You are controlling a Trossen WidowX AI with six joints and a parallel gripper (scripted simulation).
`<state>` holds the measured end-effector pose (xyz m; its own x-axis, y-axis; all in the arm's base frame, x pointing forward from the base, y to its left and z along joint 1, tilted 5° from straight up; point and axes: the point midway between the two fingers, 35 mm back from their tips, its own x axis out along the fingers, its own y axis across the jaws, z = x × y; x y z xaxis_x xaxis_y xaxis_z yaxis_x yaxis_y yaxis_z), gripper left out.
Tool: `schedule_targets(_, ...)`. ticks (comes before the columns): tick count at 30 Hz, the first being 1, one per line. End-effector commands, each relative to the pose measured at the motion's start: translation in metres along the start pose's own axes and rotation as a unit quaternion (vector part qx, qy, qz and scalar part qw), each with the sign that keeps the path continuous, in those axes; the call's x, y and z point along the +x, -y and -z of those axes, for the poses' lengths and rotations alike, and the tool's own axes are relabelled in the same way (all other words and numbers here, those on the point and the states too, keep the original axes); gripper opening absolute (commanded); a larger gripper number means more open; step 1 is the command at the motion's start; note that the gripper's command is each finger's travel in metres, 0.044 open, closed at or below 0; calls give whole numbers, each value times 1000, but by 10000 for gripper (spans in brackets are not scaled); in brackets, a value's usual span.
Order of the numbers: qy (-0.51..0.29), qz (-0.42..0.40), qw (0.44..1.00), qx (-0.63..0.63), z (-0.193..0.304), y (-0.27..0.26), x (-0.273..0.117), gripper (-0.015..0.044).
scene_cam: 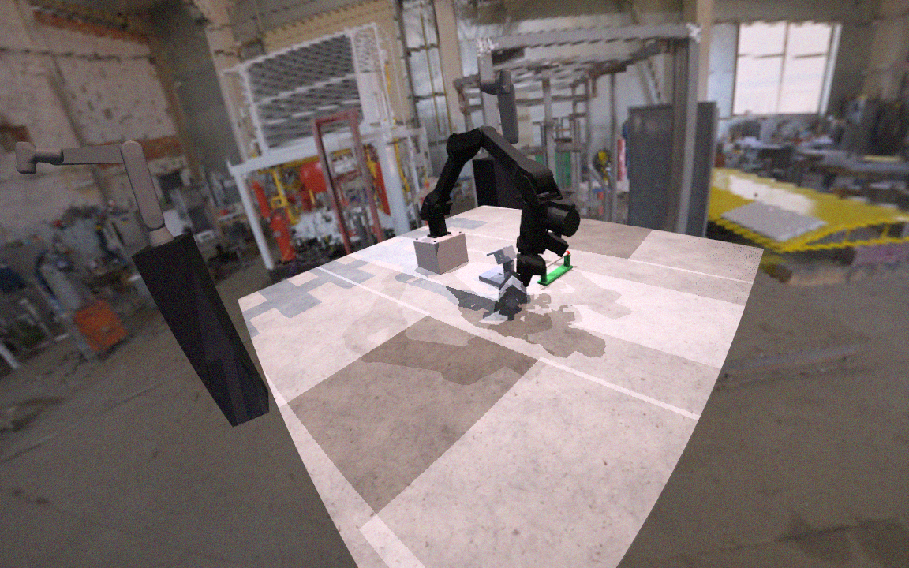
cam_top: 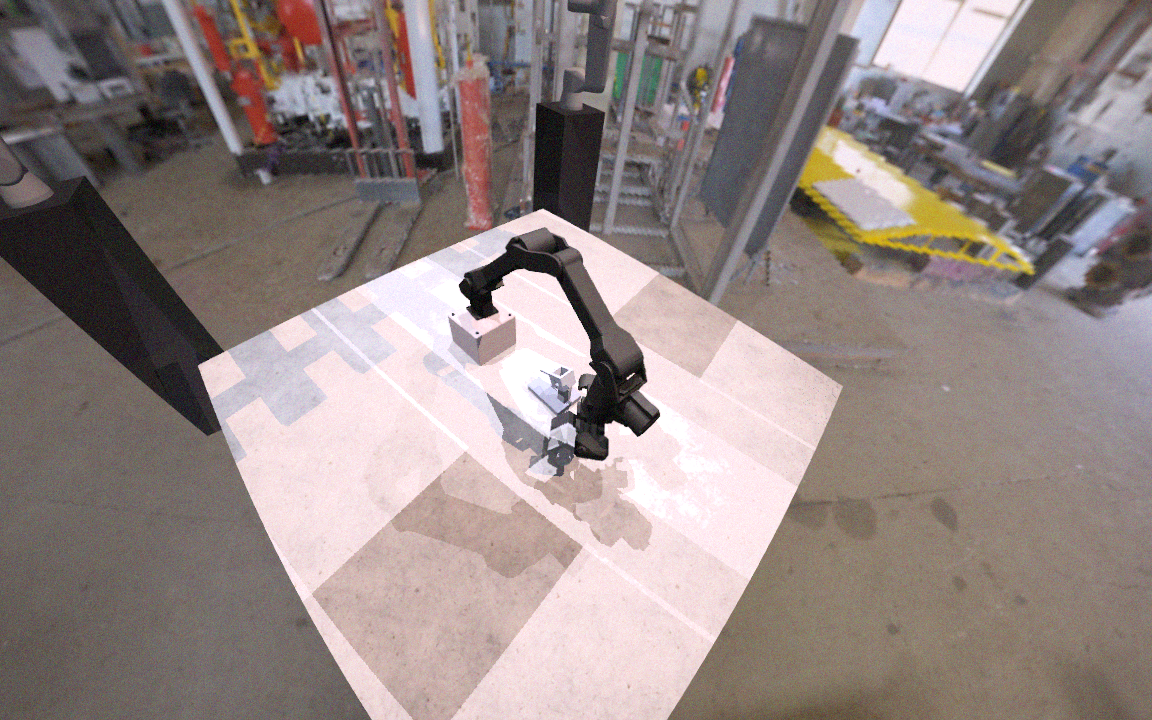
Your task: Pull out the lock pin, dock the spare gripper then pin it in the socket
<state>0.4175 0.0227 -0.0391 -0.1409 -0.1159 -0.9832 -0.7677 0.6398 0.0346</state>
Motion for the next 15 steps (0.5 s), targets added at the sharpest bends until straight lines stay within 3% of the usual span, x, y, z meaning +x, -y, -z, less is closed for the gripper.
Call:
schedule_targets(1, -5, -4, 1000, 3, 0, -1, 4, 0)
schedule_targets(15, -5, -4, 1000, 3, -3, -1, 6, 0)
